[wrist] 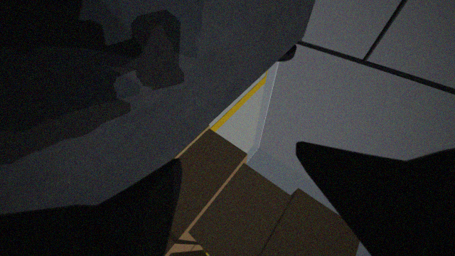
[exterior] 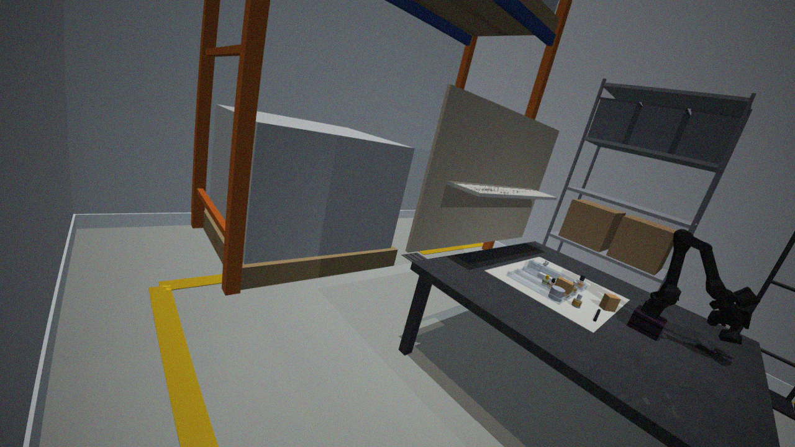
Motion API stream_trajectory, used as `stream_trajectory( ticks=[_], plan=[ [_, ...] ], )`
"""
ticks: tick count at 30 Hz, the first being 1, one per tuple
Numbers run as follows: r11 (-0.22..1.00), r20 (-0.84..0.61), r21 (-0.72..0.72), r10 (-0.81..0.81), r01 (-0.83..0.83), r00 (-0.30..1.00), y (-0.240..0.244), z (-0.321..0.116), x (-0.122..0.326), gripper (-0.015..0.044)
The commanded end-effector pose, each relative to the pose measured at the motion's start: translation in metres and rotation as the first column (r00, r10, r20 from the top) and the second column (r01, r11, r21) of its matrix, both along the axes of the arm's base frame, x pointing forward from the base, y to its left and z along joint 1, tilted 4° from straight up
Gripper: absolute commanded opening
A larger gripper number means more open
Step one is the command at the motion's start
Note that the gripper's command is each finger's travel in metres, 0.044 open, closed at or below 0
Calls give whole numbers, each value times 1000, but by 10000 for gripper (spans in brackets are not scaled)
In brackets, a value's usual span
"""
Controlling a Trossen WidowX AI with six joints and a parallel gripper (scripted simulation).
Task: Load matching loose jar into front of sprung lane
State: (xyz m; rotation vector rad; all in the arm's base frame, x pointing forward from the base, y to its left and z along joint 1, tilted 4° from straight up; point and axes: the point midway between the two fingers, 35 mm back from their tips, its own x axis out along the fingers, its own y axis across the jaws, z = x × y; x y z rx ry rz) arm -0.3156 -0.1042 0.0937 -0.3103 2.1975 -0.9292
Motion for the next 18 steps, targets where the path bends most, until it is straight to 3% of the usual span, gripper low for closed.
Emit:
stream_trajectory(
  ticks=[1,3,8,18],
  plan=[
    [1000,4,4,-5,5,1000,0,-1,0,426],
    [999,40,22,-28,27,999,-5,-5,4,440],
    [995,208,-73,77,-63,975,-74,-13,35,440],
    [958,447,-167,286,-235,848,-175,-21,133,440]
  ],
)
